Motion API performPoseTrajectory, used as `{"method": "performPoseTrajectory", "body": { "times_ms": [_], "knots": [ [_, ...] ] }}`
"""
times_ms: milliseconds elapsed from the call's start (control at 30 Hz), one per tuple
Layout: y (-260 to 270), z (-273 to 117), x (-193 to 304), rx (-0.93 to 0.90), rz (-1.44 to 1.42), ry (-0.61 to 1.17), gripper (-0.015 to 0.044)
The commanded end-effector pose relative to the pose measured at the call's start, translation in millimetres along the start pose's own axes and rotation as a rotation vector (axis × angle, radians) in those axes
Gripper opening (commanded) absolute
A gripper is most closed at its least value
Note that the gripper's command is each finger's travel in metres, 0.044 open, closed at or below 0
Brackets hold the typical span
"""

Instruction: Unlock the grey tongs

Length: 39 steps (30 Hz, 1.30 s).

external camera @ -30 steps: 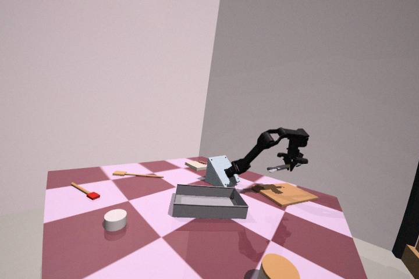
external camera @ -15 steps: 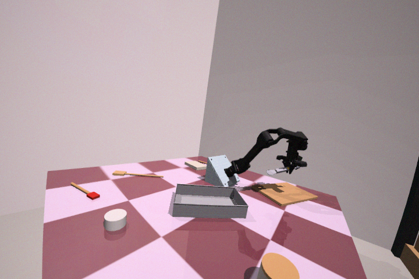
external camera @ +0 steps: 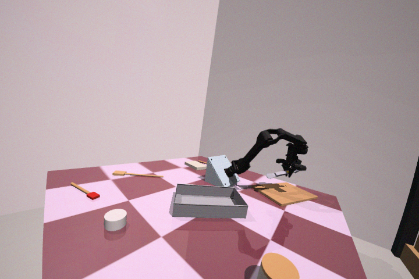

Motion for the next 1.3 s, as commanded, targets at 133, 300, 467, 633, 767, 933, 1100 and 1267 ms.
{"method": "performPoseTrajectory", "body": {
  "times_ms": [133,300,467,633,767,933,1100,1267],
  "knots": [
    [1,14,0,-0.002,-0.011,0.008,-0.015],
    [0,22,0,0.0,-0.013,0.011,-0.015],
    [0,30,1,0.002,-0.015,0.013,-0.015],
    [-1,38,1,0.004,-0.018,0.015,-0.015],
    [-1,44,2,0.006,-0.019,0.017,-0.015],
    [-2,52,3,0.008,-0.022,0.018,-0.015],
    [-4,60,4,0.011,-0.024,0.02,-0.015],
    [-4,64,4,0.013,-0.026,0.021,-0.015]
  ]
}}
Point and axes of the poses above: the point midway between the two fingers, 35 mm back from their tips, its own z axis out along the fingers, its own y axis across the jaws, x = y × z, the point moved 9 cm from there along -z, back along the fingers, and after that the axes turned 13 degrees about z, right-handed, at the moved point
